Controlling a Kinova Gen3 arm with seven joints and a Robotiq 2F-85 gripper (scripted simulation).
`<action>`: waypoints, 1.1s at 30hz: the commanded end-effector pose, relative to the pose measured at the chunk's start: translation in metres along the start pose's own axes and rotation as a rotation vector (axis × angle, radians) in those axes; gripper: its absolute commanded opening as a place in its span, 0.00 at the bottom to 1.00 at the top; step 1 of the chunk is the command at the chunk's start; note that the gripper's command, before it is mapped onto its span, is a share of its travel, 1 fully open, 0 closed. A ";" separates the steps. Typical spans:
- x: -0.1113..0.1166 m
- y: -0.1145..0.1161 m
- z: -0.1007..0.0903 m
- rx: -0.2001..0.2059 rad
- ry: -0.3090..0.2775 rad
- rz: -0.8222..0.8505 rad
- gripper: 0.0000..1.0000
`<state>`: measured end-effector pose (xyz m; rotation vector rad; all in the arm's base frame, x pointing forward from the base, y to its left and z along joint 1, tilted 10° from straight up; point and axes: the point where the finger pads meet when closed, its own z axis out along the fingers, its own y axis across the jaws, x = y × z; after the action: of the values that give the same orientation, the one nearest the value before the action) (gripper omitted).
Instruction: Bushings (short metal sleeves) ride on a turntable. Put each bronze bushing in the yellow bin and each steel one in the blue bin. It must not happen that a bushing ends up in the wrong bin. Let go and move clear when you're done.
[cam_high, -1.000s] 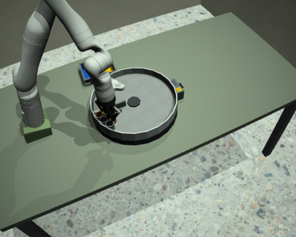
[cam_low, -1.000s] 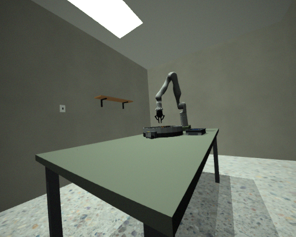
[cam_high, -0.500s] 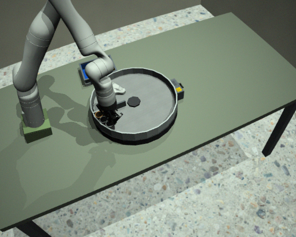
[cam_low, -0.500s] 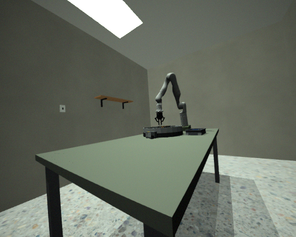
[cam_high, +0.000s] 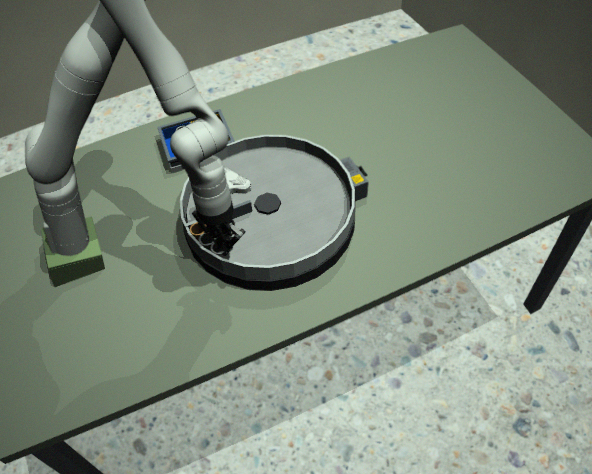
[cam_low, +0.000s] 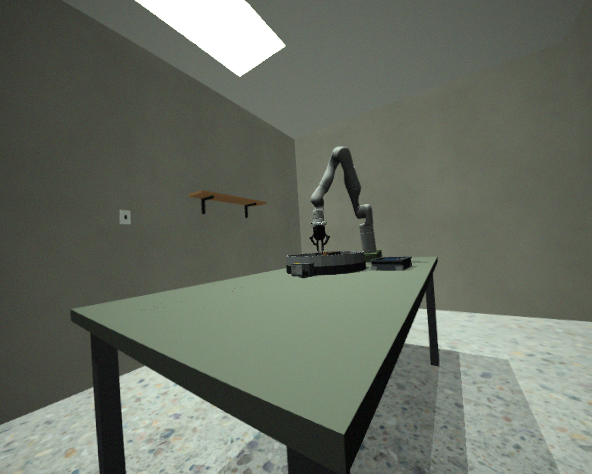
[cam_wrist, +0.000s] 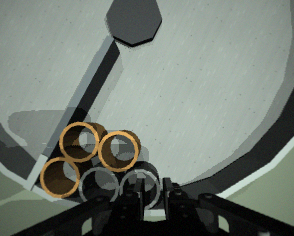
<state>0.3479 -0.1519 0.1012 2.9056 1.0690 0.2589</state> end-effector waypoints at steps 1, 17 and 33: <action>-0.001 0.000 0.003 0.001 -0.002 0.003 0.18; -0.002 0.000 0.014 0.001 -0.002 0.003 0.18; -0.002 0.000 0.024 0.002 -0.003 0.003 0.18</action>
<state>0.3507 -0.1518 0.0776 2.9078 1.0674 0.2548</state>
